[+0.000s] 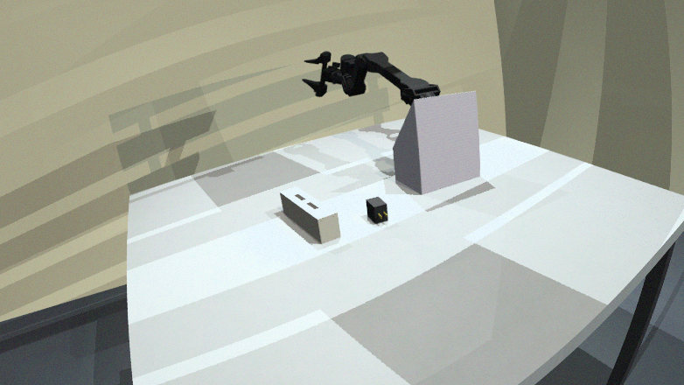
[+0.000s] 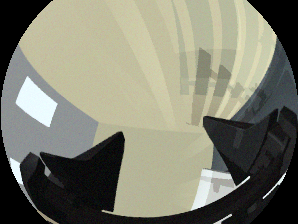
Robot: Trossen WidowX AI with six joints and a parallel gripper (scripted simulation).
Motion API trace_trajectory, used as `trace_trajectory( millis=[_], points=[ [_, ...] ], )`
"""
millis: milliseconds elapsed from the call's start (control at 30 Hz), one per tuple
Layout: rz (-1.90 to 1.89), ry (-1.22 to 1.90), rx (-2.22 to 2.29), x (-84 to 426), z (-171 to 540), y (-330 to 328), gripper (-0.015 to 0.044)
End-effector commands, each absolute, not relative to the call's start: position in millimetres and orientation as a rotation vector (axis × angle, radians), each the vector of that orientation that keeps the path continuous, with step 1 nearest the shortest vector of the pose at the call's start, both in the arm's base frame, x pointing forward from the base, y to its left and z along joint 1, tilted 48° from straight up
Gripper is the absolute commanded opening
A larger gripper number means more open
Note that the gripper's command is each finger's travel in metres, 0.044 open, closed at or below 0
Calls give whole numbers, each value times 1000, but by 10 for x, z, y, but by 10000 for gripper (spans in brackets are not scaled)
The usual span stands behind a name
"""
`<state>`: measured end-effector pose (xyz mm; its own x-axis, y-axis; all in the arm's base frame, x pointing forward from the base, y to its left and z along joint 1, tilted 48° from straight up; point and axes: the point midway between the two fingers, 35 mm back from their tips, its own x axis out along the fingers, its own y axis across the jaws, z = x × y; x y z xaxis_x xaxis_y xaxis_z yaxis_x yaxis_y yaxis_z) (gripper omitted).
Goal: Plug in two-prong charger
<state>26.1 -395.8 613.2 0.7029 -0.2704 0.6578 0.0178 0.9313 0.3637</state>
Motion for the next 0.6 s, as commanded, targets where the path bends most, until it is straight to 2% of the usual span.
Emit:
trace_trajectory(
  millis=[0, 33, 567],
  points=[
    [-164, -779, 346, 263, 6131, -3961, 426],
    [-164, -781, 348, 271, 6128, -3969, 440],
    [-186, -861, 454, 834, 5849, -4454, 440]
  ],
)
